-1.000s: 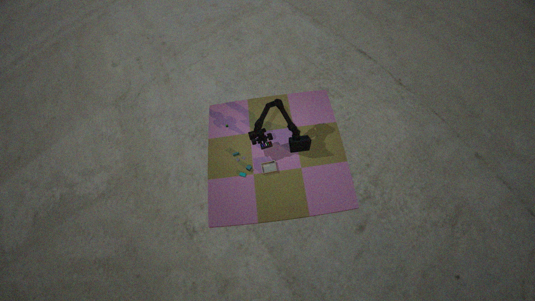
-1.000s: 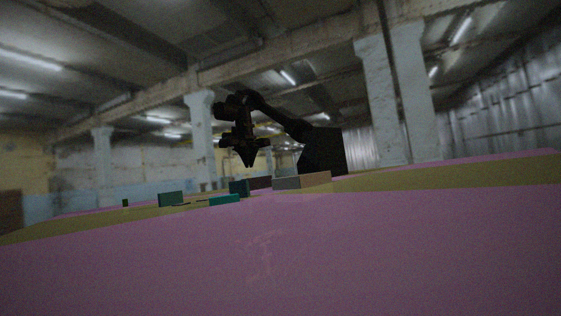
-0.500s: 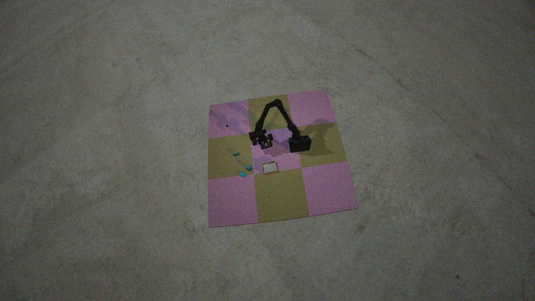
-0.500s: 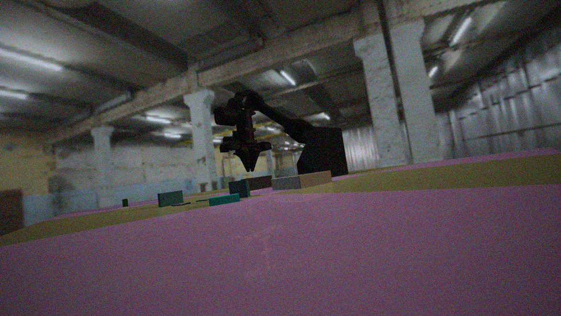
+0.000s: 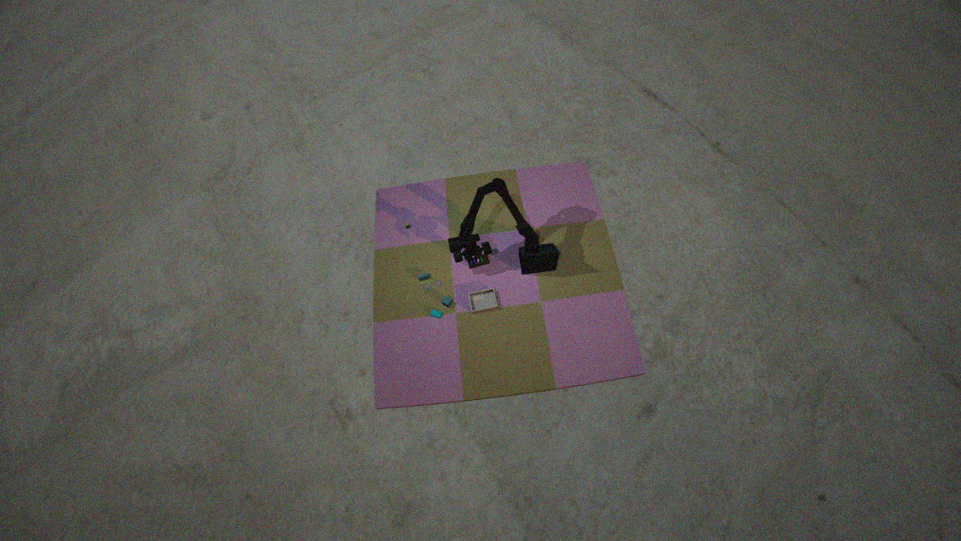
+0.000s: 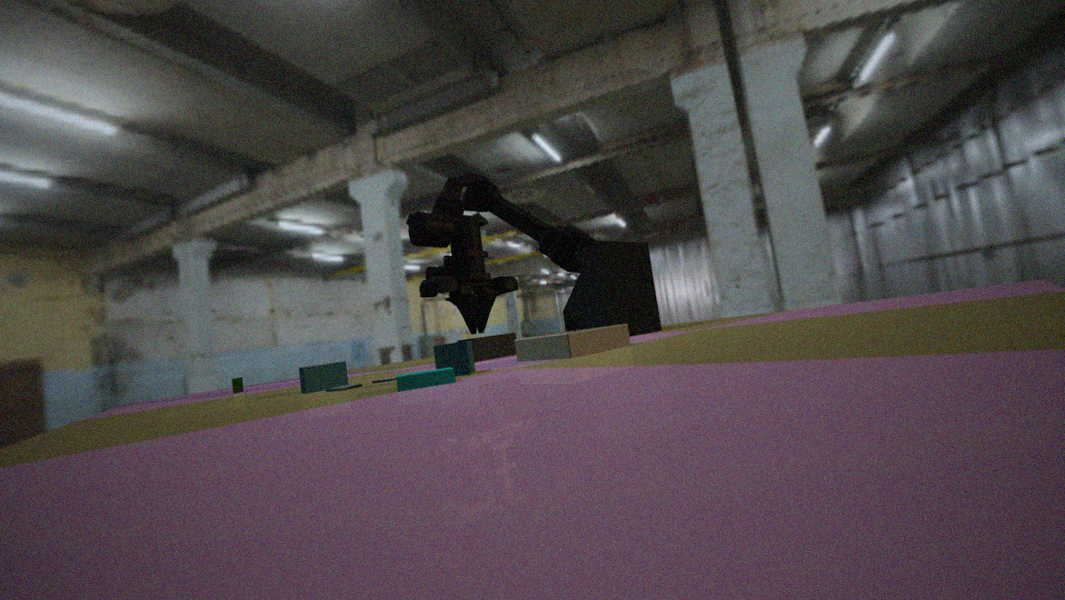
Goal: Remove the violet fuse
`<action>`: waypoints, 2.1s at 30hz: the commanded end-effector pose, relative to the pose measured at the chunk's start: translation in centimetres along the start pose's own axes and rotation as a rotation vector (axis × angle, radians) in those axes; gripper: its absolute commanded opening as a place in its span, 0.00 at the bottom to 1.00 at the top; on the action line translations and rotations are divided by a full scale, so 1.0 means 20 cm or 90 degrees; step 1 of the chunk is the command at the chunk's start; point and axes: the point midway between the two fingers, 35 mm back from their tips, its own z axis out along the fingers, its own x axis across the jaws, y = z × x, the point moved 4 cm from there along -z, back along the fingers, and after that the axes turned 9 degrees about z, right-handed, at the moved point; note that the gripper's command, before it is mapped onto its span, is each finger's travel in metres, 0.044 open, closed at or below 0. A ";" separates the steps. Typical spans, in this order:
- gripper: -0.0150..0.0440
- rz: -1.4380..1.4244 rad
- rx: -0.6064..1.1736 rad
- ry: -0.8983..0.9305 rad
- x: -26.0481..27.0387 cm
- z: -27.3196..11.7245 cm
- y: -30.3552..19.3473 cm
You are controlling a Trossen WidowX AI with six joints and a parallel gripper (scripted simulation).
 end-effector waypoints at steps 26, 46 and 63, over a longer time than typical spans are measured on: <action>0.37 -0.007 -0.003 -0.002 -0.02 0.07 0.00; 0.25 -0.002 -0.001 -0.002 -0.01 0.07 0.00; 0.25 -0.003 -0.001 -0.002 -0.01 0.03 0.00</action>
